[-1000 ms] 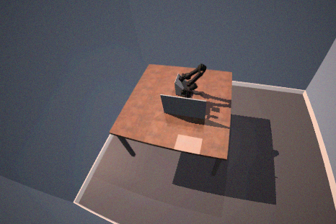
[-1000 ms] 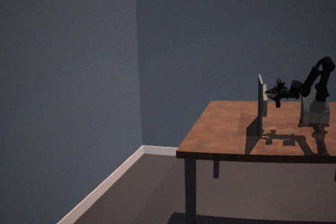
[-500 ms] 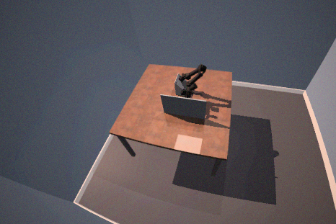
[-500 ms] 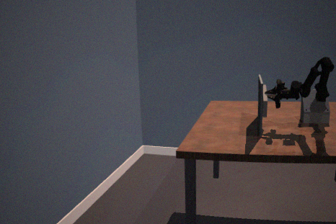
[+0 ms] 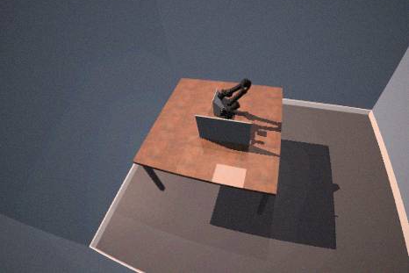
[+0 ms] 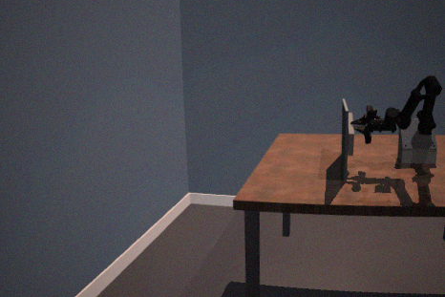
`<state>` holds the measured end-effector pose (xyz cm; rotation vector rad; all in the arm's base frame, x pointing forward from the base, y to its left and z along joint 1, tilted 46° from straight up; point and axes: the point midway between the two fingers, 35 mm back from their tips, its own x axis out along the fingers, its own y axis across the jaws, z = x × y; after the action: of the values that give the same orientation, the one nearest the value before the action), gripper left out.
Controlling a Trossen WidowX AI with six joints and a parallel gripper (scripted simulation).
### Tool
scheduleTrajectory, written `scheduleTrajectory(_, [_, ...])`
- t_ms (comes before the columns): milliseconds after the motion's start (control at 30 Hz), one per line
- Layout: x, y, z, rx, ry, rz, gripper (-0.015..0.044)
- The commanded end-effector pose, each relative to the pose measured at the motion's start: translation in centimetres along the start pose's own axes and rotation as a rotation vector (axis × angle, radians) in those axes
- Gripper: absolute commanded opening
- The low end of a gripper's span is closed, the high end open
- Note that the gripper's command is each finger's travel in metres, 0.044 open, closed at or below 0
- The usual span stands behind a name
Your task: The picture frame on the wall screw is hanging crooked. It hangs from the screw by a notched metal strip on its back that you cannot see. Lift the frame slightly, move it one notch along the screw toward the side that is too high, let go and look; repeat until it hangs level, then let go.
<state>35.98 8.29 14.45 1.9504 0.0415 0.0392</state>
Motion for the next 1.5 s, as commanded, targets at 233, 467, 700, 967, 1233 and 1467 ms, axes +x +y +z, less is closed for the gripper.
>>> scheduleTrajectory(233, [0.0, -0.05, 0.0, 0.005, 0.0, 0.0, 0.0])
scheduleTrajectory(467, [0.01, 0.02, 0.02, 0.084, 0.001, 0.001, 0.0])
scheduleTrajectory(700, [0.02, 0.0, 0.13, 0.12, 0.001, 0.001, 0.0])
scheduleTrajectory(967, [0.02, -0.03, 0.22, 0.157, 0.001, 0.001, 0.0])
scheduleTrajectory(1233, [0.03, 0.04, 0.25, 0.199, 0.002, 0.002, 0.0])
scheduleTrajectory(1467, [0.04, 0.11, 0.27, 0.241, 0.002, 0.002, 0.0])
